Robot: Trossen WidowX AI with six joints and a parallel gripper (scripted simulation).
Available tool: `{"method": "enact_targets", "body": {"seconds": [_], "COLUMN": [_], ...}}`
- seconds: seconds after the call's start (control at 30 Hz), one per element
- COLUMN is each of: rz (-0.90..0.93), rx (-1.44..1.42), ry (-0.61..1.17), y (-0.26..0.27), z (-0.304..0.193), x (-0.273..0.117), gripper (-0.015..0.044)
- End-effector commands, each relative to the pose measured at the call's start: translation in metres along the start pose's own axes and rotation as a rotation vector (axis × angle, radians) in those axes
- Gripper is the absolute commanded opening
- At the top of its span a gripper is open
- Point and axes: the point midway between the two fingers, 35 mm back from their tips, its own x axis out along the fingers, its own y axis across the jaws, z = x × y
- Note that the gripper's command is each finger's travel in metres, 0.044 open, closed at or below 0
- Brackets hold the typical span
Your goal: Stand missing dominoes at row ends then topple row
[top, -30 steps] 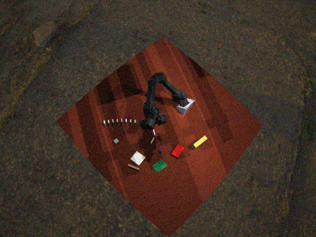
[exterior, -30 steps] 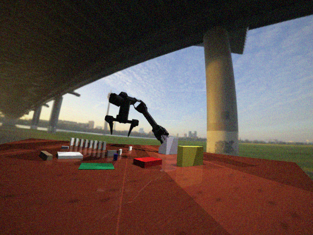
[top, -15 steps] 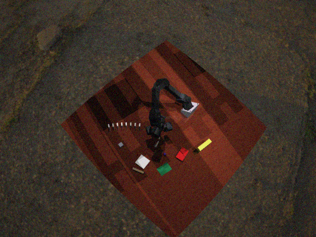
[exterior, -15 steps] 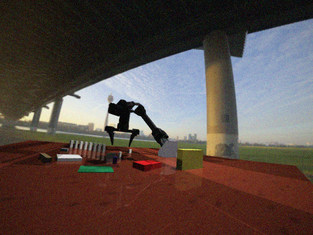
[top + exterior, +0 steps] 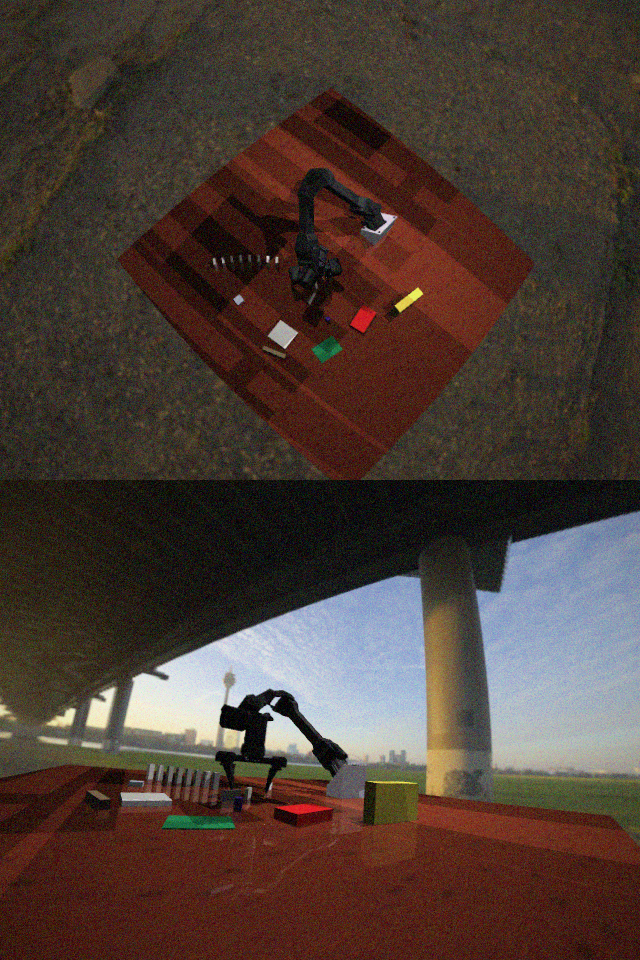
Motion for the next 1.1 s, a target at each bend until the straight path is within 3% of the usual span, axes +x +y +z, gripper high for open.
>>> {"method": "enact_targets", "body": {"seconds": [0.0,0.2,0.73,1.07], "rz": [0.001,0.001,0.001,0.001], "rx": [-0.009,-0.009,-0.009,-0.010], "ry": [-0.007,-0.007,-0.007,-0.007], "y": [-0.0016,-0.0016,-0.0016,-0.0021], "z": [0.0000,0.0000,0.0000,-0.0001], "x": [0.0078,0.0080,0.0080,0.0004], "gripper": [0.0440,0.0440,0.0025,0.0025]}}
